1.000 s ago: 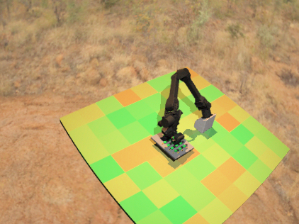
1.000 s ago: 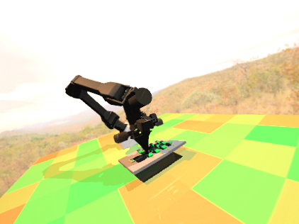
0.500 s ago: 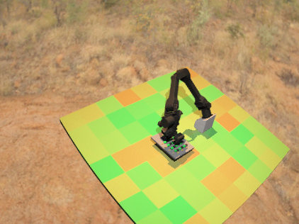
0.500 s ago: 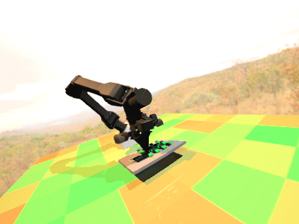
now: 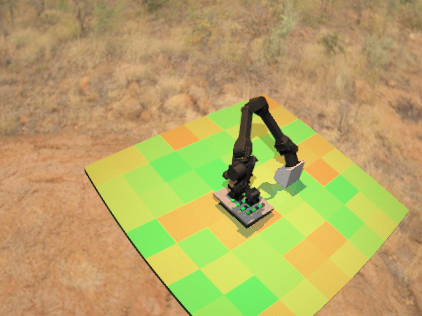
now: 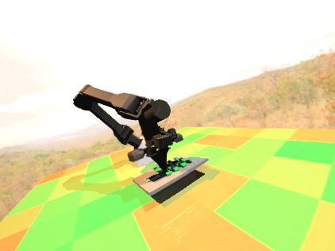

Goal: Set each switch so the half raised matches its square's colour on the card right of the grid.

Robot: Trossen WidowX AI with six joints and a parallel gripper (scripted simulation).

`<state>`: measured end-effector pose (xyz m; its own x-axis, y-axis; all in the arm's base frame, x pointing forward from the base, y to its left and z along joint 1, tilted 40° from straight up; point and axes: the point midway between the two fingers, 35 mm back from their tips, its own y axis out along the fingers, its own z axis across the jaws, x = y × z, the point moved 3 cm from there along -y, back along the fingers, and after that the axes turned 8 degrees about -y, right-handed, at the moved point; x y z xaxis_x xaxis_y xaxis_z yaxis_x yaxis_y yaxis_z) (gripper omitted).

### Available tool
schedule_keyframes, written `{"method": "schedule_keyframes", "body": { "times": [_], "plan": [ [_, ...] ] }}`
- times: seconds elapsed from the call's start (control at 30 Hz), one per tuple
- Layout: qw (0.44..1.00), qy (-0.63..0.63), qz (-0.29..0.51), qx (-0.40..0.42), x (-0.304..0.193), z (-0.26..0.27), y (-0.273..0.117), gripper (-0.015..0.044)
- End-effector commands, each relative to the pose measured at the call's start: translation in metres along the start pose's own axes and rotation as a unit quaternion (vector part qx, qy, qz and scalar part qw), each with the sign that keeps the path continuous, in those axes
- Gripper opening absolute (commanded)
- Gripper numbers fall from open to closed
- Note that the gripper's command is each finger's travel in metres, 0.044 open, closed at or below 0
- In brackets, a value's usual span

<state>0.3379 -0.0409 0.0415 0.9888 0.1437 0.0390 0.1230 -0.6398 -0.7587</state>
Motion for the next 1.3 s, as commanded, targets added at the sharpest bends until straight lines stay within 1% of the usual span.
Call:
{"method": "schedule_keyframes", "body": {
  "times": [0.0, 0.4, 0.43, 0.53, 0.6, 0.8, 0.9, 0.97, 1.27],
  "plan": [
    [1.000, -0.001, -0.001, -0.003, 0.000, -0.001, 0.001, 0.0000],
    [1.000, 0.000, 0.000, 0.000, 0.001, 0.000, -0.001, 0.0000],
    [1.000, -0.001, 0.001, 0.001, 0.002, 0.000, -0.009, 0.0000],
    [1.000, -0.002, 0.010, 0.002, 0.004, 0.000, -0.052, 0.0000],
    [1.000, -0.001, 0.012, 0.001, 0.004, 0.000, -0.062, 0.0000],
    [1.000, -0.001, 0.012, 0.001, 0.003, 0.003, -0.063, 0.0000],
    [1.000, -0.002, 0.013, 0.003, -0.014, 0.041, -0.068, 0.0000],
    [1.000, -0.002, 0.013, 0.002, -0.020, 0.052, -0.070, 0.0000],
    [1.000, -0.002, 0.013, 0.002, -0.020, 0.052, -0.070, 0.0000]
  ]
}}
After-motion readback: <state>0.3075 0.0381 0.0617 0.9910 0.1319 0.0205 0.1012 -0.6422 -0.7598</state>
